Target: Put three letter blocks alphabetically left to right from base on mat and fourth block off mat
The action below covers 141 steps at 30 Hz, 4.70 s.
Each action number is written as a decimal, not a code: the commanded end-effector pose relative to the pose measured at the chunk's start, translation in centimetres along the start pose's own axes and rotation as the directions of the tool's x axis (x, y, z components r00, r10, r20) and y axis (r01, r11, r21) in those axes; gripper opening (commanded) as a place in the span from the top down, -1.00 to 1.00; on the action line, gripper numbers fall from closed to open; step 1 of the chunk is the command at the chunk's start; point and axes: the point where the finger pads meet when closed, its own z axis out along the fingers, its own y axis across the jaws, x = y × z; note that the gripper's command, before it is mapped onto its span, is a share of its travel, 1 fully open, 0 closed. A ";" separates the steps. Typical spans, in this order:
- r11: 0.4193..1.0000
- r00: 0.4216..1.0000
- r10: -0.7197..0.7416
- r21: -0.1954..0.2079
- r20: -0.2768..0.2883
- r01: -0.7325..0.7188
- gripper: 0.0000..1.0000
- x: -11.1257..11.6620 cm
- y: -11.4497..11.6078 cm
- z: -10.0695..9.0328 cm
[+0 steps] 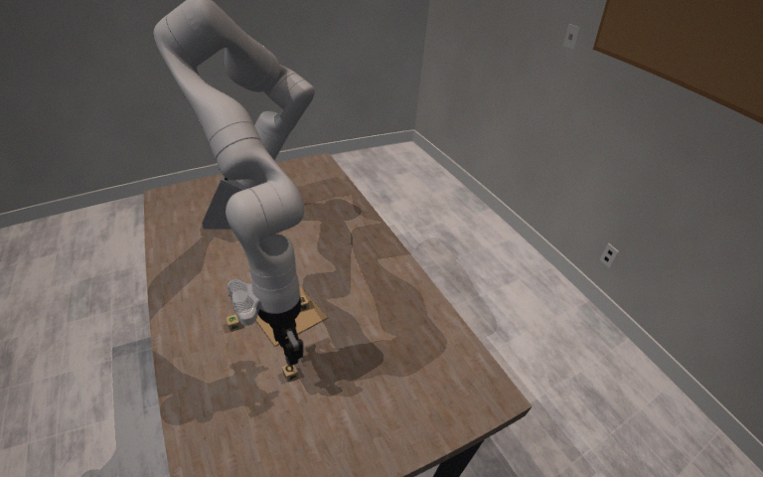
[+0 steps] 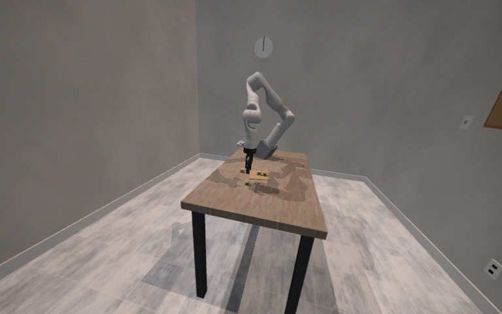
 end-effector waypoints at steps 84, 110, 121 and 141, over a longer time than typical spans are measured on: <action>1.000 1.000 0.000 0.002 -0.001 0.000 -0.23 0.1 -0.1 5.1; 1.000 1.000 0.000 0.002 -0.001 0.000 -0.23 0.1 -0.1 5.1; 1.000 1.000 0.000 0.002 -0.001 0.000 -0.23 0.1 -0.2 5.1; 1.000 1.000 0.000 0.002 -0.001 0.000 -0.23 0.1 -0.2 5.1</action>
